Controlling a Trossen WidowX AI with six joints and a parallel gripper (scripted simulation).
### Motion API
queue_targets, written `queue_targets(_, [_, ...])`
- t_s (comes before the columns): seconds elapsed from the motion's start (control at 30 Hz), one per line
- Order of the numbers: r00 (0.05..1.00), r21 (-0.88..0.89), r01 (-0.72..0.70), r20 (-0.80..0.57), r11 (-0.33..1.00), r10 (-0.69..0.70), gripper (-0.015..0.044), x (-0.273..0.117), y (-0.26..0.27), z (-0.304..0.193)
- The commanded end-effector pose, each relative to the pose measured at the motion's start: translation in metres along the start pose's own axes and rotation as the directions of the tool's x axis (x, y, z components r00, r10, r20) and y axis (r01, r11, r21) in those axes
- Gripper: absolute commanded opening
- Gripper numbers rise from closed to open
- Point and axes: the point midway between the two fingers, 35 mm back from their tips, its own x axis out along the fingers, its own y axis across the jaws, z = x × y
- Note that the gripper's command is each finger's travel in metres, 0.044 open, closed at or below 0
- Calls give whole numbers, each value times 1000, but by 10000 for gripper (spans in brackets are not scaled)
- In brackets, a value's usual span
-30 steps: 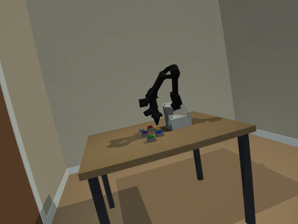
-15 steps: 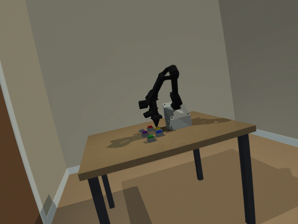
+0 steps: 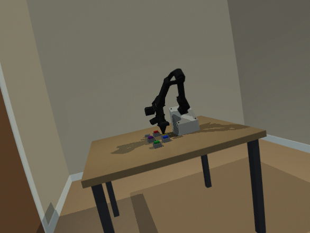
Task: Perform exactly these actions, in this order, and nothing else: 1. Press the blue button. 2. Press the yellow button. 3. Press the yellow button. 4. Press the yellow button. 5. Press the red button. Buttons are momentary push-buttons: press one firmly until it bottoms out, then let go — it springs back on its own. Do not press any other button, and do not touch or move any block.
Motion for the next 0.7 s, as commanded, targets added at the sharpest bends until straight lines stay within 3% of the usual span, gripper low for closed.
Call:
queue_targets(0.0, [1000,12,-6,-13,1000,7,20,2,0,-5])
queue_targets(0.33, [1000,12,-6,-13,1000,7,20,2,0,-5])
queue_targets(0.5, [1000,11,-4,-12,1000,4,20,-31,0,-3])
queue_targets(0.67, [1000,12,-4,-13,1000,5,20,-32,0,-4])
